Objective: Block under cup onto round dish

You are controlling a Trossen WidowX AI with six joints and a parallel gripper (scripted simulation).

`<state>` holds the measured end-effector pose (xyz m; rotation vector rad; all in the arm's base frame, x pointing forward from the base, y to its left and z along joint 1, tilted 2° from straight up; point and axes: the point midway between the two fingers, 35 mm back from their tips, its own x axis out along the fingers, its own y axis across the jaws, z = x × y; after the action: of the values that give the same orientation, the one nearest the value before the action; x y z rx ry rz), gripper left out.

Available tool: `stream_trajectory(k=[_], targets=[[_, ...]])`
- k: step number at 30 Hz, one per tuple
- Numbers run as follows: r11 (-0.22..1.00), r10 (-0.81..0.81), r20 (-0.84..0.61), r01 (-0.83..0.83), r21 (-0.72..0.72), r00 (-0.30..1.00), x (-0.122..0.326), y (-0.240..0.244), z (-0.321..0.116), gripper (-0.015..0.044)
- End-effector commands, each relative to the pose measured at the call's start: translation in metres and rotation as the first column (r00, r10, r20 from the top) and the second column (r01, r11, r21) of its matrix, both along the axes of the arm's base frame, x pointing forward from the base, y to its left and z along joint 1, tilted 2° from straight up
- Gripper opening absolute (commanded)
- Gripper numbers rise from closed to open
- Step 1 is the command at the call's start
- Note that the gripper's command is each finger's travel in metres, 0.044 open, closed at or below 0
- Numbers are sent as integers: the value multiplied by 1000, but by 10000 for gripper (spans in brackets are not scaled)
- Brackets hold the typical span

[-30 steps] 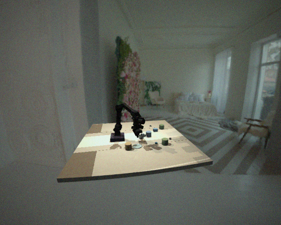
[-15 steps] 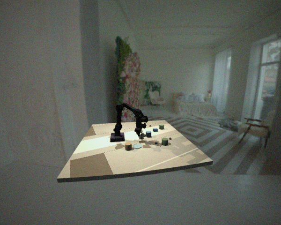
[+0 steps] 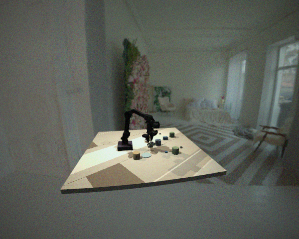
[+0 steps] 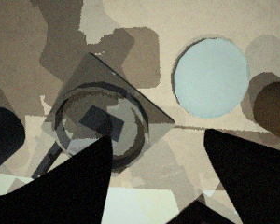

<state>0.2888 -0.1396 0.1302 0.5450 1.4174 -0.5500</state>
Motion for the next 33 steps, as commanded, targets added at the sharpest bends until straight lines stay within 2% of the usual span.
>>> stream_trajectory(k=[1, 15, 33], targets=[[994, -111, 1, 111, 7, 994, 5, 8, 2, 260], [842, -538, -12, 538, 46, 843, 19, 42, 9, 260], [839, -543, -13, 543, 47, 840, 21, 42, -15, 260]])
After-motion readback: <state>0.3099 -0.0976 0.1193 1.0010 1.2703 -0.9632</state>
